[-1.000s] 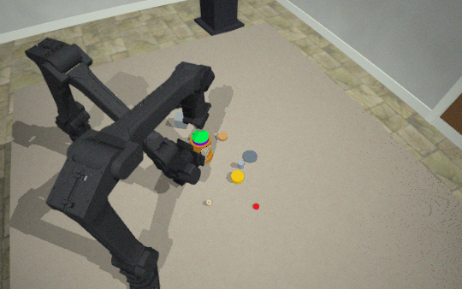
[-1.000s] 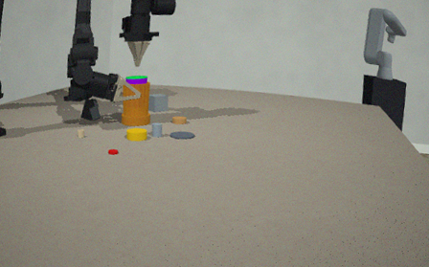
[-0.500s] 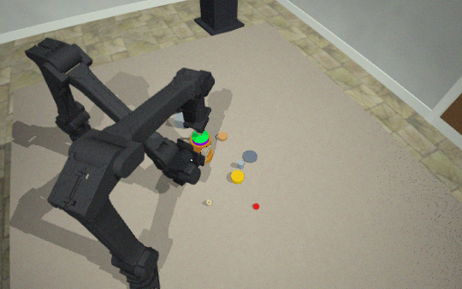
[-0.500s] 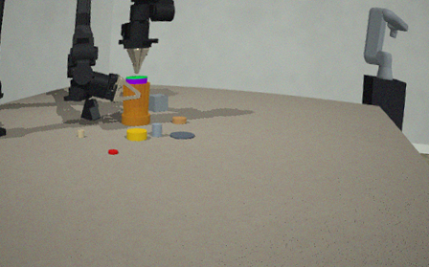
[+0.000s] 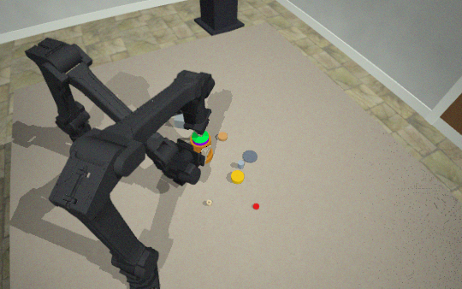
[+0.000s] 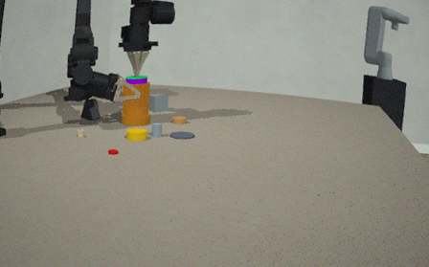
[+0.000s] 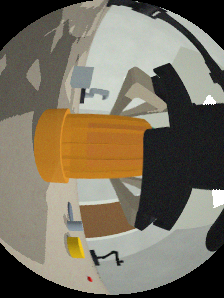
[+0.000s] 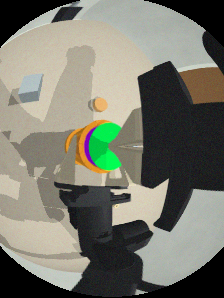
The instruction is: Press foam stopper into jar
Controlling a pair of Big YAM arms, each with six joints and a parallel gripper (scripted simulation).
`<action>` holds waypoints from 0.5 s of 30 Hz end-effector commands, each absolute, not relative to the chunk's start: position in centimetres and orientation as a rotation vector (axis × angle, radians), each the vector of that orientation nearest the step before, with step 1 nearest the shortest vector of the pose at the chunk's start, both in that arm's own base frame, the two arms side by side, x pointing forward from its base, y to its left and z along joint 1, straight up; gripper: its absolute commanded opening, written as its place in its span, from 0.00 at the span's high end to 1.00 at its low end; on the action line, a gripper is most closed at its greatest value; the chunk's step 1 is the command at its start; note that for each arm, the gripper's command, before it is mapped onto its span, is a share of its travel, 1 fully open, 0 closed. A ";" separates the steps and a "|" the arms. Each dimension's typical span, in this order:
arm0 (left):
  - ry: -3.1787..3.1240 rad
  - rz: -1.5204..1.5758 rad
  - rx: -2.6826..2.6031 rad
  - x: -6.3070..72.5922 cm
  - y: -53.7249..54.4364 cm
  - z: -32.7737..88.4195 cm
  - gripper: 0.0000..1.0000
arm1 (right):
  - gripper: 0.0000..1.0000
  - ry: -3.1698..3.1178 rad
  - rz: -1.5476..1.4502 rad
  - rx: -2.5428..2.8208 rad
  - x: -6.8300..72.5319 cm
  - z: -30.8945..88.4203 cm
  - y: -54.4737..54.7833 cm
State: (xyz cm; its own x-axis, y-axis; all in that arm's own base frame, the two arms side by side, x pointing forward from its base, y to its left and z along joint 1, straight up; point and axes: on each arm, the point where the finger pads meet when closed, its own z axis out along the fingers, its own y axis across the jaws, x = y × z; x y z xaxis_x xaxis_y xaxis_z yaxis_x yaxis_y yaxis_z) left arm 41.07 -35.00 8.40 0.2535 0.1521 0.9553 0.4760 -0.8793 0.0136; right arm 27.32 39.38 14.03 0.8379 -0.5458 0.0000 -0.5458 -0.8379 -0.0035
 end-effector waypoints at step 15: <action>-0.544 -1.671 -2.261 41.4 -36.6 9.7 0.36 | 1.00 0.905 0.001 -3.024 27.9 12.3 39.3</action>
State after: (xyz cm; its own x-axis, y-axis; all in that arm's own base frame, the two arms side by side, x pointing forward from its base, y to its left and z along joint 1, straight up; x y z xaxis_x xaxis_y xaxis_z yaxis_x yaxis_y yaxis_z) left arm 41.07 -35.00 8.40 0.2535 0.1521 0.9553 0.4760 -0.8793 0.0136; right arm 27.33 39.38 13.70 0.8379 -0.5458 0.0001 -0.5458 -0.8379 -0.0047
